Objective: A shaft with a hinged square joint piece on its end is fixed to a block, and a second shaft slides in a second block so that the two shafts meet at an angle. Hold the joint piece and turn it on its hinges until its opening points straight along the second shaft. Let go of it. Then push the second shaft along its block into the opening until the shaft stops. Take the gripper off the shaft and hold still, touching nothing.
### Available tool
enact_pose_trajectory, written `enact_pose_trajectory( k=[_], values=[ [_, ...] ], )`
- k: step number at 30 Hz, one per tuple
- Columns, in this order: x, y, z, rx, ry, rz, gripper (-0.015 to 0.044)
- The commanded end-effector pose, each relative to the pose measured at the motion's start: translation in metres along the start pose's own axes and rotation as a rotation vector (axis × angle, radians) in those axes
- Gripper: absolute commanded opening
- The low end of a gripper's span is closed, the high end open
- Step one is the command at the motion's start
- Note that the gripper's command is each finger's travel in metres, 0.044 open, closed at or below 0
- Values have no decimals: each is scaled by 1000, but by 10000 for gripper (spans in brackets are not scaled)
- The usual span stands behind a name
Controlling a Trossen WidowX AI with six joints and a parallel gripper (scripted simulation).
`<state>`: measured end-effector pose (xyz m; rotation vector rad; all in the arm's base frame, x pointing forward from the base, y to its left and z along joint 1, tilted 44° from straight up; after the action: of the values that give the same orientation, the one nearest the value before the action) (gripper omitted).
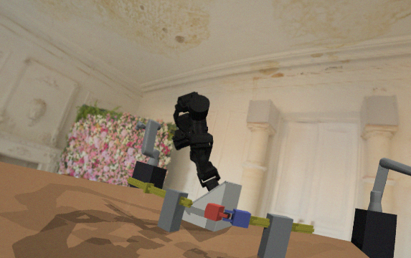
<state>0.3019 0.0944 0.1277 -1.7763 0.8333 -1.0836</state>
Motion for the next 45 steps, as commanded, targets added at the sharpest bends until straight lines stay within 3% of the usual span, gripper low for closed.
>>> enact_pose_trajectory(
  k=[1,14,23,45],
  values=[
    [9,2,-8,25,119,34,440],
    [36,11,-36,104,525,145,440],
    [37,12,-38,107,545,151,440],
    [97,-17,-63,70,-82,-75,440]
  ],
)
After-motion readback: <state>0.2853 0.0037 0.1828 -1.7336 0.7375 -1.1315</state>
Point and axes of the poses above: the point midway between the two fingers, 35 mm back from their tips, its own y axis out along the fingers, its own z axis across the jaws, x = y × z, the point moved 10 cm from there along -y, back along the fingers, and after that the axes turned 1 degree about -y, right-handed, at the moved point
